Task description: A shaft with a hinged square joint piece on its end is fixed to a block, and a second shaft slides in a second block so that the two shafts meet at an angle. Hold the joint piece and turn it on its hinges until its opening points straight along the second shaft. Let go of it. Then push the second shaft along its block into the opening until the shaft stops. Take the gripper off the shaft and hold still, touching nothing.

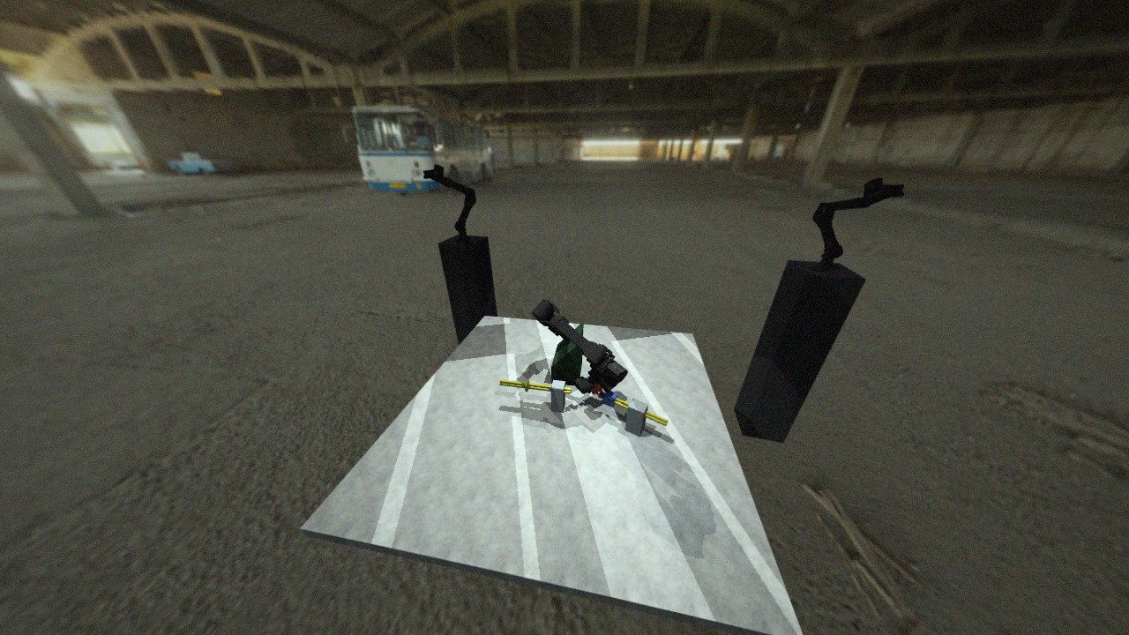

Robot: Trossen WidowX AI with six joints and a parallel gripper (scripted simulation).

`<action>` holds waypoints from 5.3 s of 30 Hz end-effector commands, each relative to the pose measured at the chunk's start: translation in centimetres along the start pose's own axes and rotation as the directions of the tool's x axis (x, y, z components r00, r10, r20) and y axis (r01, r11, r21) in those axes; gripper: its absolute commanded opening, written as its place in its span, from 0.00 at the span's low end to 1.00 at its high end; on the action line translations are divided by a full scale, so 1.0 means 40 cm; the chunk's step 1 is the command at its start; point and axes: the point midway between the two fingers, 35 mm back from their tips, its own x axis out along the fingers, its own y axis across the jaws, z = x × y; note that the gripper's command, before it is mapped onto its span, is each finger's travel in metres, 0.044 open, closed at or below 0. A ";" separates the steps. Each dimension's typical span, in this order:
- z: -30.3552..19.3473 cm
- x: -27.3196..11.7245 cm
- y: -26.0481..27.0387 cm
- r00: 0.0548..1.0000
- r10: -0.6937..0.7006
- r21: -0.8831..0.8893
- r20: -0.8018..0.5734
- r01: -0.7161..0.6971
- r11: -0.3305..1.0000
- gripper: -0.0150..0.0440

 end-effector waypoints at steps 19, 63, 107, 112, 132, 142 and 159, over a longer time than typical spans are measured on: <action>0.000 0.000 0.000 1.000 0.000 0.000 0.000 0.000 1.000 0.25; 0.017 0.041 -0.063 0.946 0.069 -0.514 0.316 0.110 0.851 0.25; 0.032 0.053 -0.080 0.908 0.168 -0.658 0.383 0.140 0.740 0.25; 0.031 0.053 -0.080 0.910 0.166 -0.655 0.381 0.139 0.743 0.25; 0.031 0.053 -0.080 0.910 0.166 -0.655 0.381 0.139 0.743 0.68; 0.031 0.053 -0.080 0.910 0.166 -0.655 0.381 0.139 0.743 1.00; 0.029 0.044 -0.071 0.949 0.124 -0.661 0.290 0.105 0.743 1.00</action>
